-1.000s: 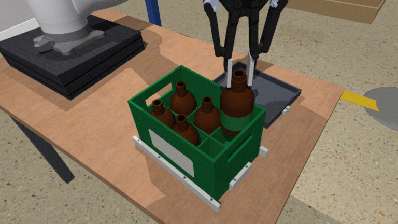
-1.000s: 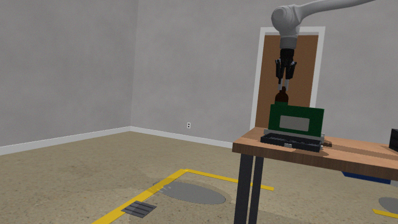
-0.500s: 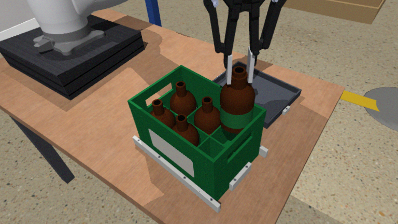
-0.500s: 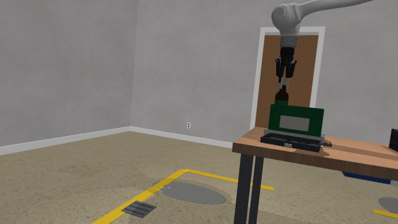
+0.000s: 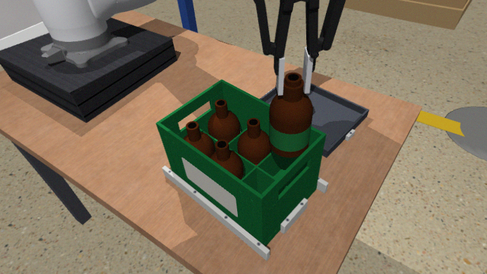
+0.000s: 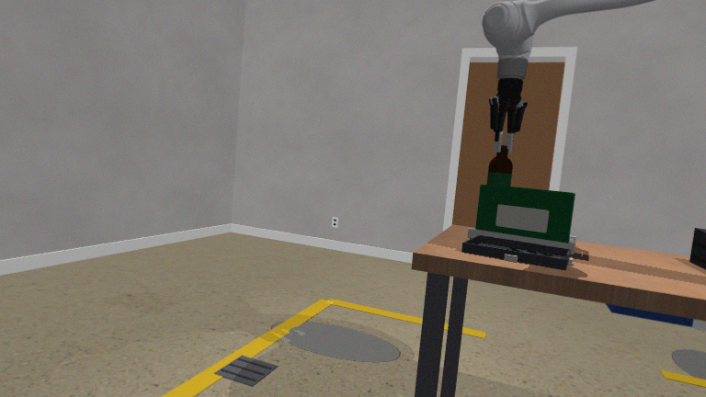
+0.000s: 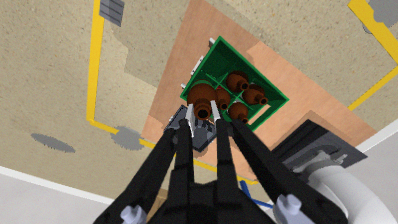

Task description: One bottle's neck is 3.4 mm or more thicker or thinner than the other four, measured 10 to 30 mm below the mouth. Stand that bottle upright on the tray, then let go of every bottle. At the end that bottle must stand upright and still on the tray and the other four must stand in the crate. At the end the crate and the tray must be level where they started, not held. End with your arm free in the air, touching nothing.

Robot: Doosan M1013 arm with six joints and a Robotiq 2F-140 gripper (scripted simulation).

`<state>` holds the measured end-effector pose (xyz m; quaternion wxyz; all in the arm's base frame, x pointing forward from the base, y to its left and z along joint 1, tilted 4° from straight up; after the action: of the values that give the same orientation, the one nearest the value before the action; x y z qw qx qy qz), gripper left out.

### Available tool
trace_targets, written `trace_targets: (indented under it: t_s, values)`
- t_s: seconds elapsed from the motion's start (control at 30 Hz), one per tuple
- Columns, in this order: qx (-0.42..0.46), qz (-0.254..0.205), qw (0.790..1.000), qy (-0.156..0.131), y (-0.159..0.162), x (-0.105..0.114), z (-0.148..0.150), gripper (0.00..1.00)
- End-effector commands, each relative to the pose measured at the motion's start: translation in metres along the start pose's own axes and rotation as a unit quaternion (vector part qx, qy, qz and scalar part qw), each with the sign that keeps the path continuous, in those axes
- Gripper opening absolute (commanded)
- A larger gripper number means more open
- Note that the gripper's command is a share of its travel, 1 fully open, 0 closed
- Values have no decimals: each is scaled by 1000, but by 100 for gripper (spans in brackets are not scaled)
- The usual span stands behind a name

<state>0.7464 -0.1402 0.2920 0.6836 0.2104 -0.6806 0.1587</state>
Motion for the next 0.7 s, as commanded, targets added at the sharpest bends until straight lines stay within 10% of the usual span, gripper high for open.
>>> trace_targets:
  t_s: [0.0,0.67]
  values:
    - [0,0,1000,0,0,3,0,0]
    - [0,0,1000,0,0,15,0,0]
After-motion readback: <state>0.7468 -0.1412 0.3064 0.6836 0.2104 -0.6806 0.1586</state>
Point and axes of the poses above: the point where the finger pads meet when closed, its own x axis back along the fingers, its own z axis across the jaws, y = z × x, the point moved 9 cm from there along x, back along the fingers, and after that the axes turned 4 degrees about -x, right-handed, at the moved point
